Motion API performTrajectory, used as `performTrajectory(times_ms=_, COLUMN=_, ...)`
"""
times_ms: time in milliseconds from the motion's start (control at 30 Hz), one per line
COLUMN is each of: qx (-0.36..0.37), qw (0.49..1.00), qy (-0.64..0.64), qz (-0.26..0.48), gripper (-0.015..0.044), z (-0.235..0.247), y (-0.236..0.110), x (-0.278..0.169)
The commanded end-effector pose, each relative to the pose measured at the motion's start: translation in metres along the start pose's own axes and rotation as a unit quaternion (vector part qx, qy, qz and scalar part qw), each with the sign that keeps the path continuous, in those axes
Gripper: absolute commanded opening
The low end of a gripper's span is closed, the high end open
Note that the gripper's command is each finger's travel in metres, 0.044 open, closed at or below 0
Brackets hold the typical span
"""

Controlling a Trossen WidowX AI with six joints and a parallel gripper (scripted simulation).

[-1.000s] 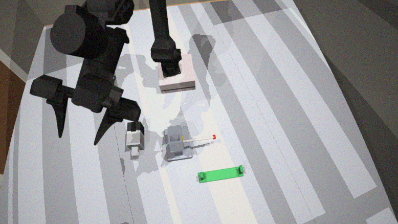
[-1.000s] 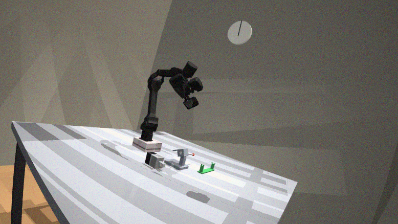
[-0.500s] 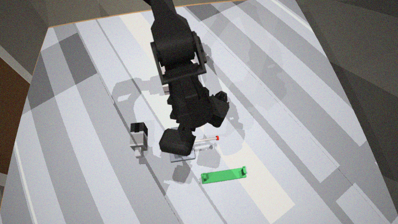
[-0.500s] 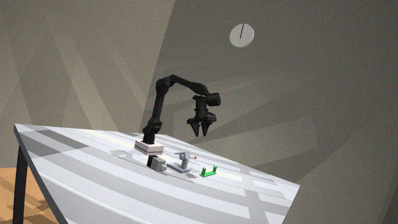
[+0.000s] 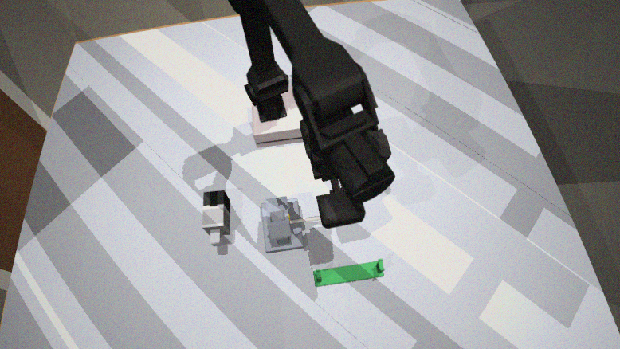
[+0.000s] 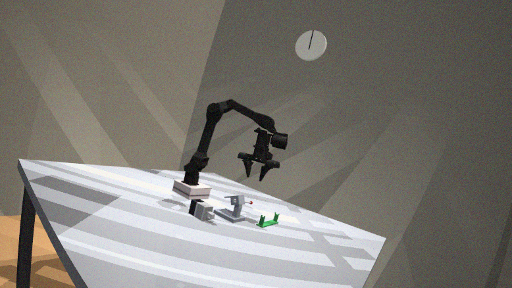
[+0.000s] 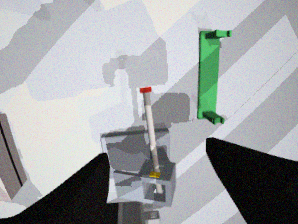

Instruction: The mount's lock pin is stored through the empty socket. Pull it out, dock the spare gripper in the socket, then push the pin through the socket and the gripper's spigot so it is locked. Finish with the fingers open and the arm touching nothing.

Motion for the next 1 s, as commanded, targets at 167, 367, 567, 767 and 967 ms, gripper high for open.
performTrajectory(times_ms=167, qx=0.011, qw=1.0, qy=-0.001, qz=-0.003, gripper=0.03, z=-0.007, y=0.07, x=-0.003)
performTrajectory(times_ms=367, qx=0.011, qw=1.0, qy=-0.001, qz=-0.003, gripper=0.03, z=-0.007, y=0.073, x=-0.003)
performTrajectory(times_ms=567, qx=0.011, qw=1.0, qy=-0.001, qz=-0.003, gripper=0.03, z=-0.007, y=0.082, x=-0.002)
performTrajectory(times_ms=767, qx=0.011, qw=1.0, qy=-0.001, qz=-0.003, gripper=0.03, z=-0.007, y=0.092, x=-0.002)
performTrajectory(times_ms=967, qx=0.011, qw=1.0, qy=-0.001, qz=-0.003, gripper=0.03, z=-0.007, y=0.102, x=-0.002)
Point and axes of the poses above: the point midway between the two fingers, 35 mm back from their tips, its own y axis out along the fingers, its own z axis across the jaws, x = y × z, the point moved 1 cm from there along -y, back along the fingers, and after that the axes turned 3 degrees about -y, right-handed, at the moved point
